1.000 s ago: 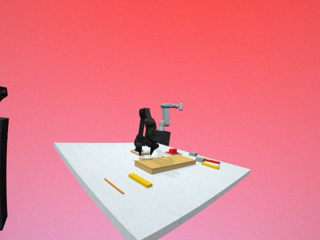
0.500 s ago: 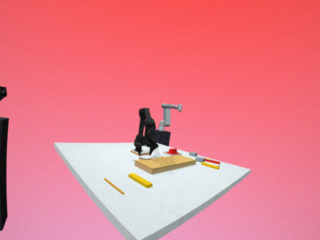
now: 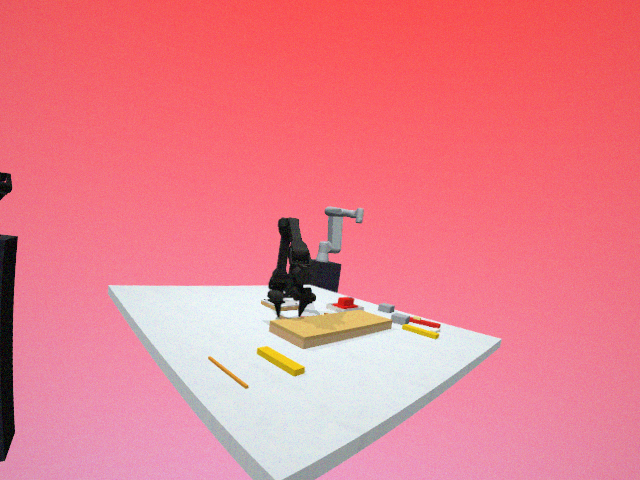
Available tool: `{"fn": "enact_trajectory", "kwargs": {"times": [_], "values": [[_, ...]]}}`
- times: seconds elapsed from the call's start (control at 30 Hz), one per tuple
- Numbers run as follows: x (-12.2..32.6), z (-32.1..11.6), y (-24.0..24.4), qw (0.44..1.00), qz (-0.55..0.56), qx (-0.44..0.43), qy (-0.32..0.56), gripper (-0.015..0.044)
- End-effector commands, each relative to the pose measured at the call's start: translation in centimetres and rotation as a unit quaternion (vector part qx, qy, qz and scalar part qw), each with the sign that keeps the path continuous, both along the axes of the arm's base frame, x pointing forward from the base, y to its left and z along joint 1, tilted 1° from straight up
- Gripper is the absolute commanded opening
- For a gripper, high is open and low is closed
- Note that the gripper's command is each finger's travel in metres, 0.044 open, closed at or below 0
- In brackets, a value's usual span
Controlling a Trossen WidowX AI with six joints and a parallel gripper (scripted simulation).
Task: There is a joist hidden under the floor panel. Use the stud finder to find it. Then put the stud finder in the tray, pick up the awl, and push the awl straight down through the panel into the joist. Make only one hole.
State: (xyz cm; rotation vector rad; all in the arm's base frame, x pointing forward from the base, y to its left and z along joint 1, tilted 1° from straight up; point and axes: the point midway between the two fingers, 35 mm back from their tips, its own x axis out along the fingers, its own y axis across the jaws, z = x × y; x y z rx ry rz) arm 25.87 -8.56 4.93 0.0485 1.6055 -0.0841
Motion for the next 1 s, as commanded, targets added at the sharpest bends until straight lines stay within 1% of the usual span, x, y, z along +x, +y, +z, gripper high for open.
{"fn": "enact_trajectory", "kwargs": {"times": [0.0,0.47,0.93,0.97], "values": [[-0.1,-0.8,-0.1,1.0,-0.001,-0.002,0.002,0.044],[-0.2,-2.6,-0.1,1.0,-0.001,-0.002,0.002,0.044],[-0.2,-2.6,-0.1,1.0,-0.001,-0.002,0.002,0.0072],[-0.2,-2.6,-0.1,1.0,-0.001,-0.002,0.002,0.0066]]}}
